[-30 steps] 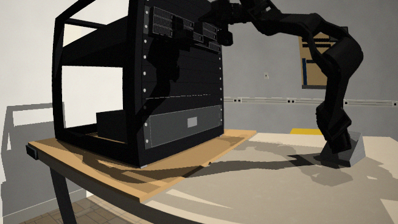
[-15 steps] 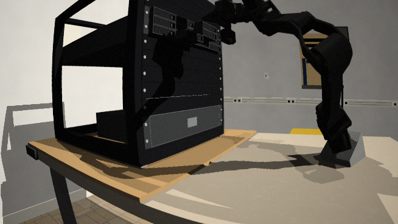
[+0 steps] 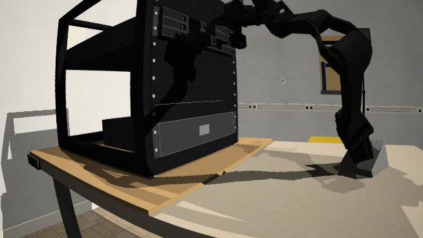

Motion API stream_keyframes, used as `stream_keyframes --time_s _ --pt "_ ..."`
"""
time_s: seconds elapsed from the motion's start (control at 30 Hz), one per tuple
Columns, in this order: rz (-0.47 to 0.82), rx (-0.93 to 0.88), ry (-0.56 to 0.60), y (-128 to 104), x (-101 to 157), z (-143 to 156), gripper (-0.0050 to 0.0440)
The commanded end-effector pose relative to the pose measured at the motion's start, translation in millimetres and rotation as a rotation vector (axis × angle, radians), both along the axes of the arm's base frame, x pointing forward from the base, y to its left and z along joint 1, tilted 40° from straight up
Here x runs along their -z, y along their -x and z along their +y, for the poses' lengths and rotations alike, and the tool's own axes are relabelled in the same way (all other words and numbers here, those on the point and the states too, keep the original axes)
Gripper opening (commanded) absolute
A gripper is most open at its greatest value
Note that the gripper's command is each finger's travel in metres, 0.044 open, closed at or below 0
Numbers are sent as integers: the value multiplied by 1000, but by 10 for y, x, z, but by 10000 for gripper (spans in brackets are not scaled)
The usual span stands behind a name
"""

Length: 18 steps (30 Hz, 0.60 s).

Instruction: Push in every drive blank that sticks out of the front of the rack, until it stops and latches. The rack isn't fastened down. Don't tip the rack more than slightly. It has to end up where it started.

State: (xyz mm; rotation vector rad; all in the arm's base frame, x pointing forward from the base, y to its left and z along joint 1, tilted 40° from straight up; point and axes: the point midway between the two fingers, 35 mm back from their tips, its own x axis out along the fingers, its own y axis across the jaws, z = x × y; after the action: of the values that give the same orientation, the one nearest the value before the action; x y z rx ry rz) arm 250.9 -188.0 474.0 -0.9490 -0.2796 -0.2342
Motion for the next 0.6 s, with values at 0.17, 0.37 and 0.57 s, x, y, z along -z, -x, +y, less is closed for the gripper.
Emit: stream_keyframes --time_s 0.17,0.37,0.57 --pt "-9 5 15 4 -66 8 -50" --pt "-9 5 15 -18 -112 12 -50" --pt "-9 5 15 -32 -142 15 -50"
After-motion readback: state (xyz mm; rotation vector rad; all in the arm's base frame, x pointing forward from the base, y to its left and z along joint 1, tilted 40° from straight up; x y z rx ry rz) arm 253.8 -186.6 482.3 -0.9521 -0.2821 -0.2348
